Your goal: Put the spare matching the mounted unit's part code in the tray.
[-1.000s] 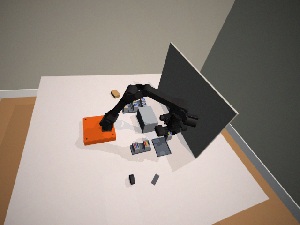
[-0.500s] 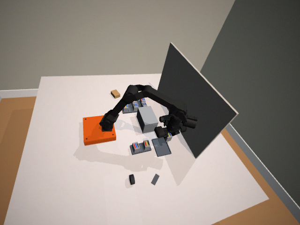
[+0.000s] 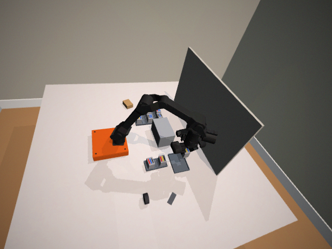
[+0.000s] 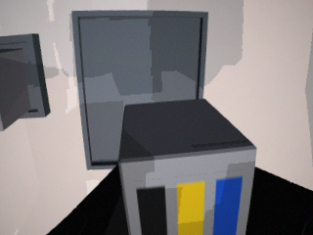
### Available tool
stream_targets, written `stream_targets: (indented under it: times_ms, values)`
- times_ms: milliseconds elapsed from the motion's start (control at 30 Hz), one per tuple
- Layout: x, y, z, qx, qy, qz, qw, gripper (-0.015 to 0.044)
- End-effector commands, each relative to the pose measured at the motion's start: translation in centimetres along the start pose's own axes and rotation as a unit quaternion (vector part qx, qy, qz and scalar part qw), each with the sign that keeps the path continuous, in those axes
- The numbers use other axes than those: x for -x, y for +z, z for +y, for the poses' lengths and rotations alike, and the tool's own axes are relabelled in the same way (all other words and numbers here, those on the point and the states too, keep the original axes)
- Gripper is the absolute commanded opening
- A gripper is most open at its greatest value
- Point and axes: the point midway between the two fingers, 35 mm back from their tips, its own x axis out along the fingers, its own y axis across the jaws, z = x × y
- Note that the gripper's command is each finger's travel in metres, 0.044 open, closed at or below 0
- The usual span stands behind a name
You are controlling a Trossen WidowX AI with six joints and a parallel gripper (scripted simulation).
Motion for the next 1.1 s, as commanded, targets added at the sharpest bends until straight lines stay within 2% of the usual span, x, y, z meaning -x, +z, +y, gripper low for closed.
stream_targets:
  times_ms: [0, 1067]
  values:
    - [-0.3, 0.0, 0.0, 0.002, 0.0, 0.001, 1.0, 0.0]
    - [-2.9, 0.0, 0.0, 0.002, 0.0, 0.001, 1.0, 0.0]
